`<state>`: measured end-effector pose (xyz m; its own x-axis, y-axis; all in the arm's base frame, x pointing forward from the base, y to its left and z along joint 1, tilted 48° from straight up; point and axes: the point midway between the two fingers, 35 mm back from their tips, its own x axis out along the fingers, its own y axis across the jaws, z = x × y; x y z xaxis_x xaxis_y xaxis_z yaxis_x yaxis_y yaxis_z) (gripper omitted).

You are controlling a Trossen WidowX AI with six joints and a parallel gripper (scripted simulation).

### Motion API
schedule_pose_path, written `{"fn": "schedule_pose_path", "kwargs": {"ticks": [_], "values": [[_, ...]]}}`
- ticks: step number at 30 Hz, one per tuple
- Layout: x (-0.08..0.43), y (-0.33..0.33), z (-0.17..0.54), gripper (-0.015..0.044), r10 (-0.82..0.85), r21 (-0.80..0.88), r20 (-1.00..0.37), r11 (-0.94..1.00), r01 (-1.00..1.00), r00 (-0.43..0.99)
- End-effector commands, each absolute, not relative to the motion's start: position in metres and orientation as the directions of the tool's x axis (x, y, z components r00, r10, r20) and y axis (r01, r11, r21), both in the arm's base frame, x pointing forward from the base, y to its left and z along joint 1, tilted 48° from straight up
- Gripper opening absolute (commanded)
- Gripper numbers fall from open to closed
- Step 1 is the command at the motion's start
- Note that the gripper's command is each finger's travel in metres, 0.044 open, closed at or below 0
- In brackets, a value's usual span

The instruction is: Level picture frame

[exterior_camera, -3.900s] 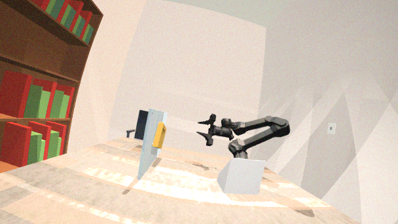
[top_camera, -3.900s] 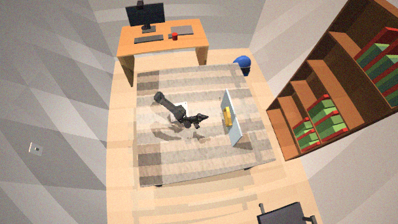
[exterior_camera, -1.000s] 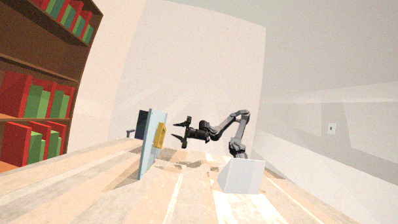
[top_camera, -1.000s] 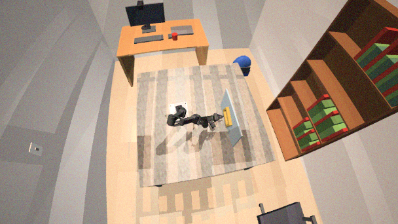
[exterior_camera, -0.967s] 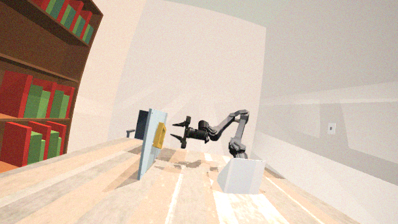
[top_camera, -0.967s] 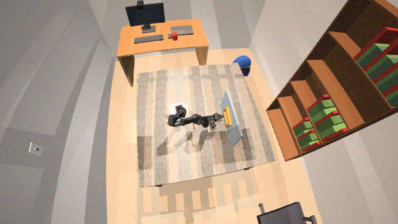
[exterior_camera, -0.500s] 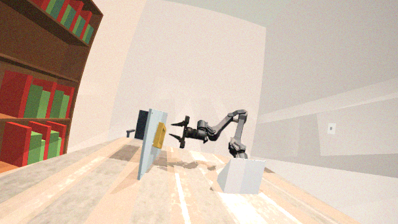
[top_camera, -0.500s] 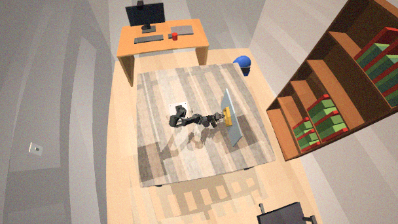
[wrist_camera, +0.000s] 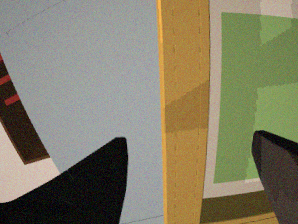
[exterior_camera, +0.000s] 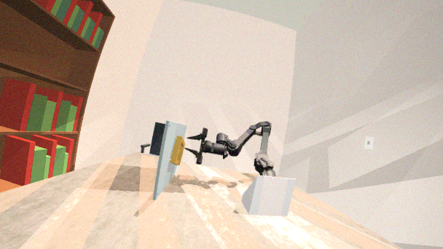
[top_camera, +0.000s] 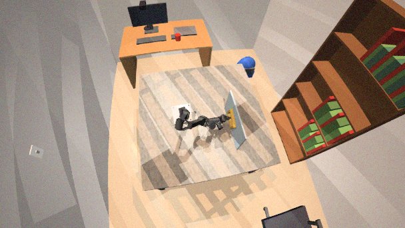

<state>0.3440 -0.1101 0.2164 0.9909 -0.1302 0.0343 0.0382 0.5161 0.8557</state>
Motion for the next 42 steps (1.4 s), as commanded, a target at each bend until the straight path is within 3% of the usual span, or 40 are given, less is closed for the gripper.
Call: {"fn": "schedule_pose_path", "kwargs": {"ticks": [1,42], "values": [[0.351,-0.111,0.218,0.0260,-0.131,0.855,0.038,0.518,0.035,0.991],[0.366,-0.112,0.217,0.0260,-0.131,0.855,0.039,0.518,0.035,0.991]]}}
